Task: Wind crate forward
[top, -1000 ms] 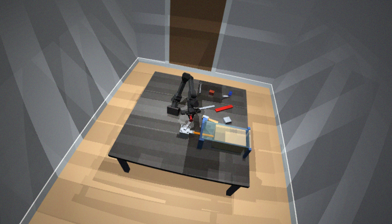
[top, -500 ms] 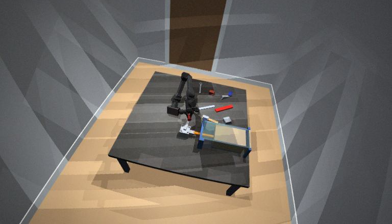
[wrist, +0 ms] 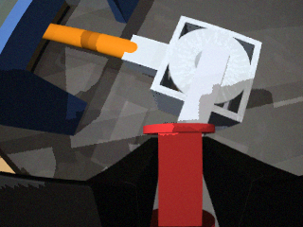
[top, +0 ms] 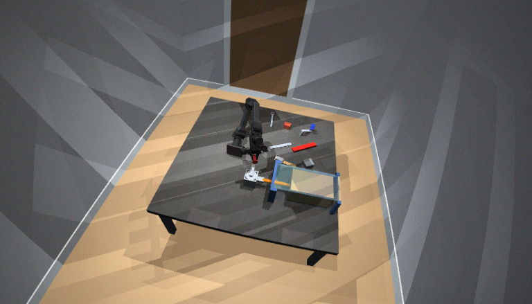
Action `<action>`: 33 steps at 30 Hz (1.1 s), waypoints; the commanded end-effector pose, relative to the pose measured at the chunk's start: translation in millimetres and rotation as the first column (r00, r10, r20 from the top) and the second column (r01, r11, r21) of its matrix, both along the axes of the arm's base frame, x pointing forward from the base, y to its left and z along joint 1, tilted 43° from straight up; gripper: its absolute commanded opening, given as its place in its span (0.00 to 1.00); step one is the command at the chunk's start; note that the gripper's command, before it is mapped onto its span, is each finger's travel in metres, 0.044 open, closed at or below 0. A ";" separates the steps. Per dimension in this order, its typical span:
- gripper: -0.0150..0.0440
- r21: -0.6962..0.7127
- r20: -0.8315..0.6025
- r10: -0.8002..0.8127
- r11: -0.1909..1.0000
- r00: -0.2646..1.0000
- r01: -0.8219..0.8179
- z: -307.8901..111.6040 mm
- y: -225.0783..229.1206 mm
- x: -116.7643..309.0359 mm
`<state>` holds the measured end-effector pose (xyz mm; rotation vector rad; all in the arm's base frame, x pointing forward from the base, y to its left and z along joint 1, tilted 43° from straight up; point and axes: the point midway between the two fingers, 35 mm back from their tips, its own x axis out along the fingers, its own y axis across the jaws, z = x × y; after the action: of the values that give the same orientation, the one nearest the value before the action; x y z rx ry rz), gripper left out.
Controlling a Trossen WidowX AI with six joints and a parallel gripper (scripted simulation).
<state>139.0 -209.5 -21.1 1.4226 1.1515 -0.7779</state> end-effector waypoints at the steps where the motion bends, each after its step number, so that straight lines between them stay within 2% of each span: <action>1: 0.25 0.035 -0.076 0.000 0.999 0.997 0.003 -16.3 11.0 -22.0; 33: 0.25 0.034 -0.077 0.000 0.999 0.997 0.003 -23.4 8.0 -42.8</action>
<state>118.6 -208.6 -24.7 1.4338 1.1384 -0.7596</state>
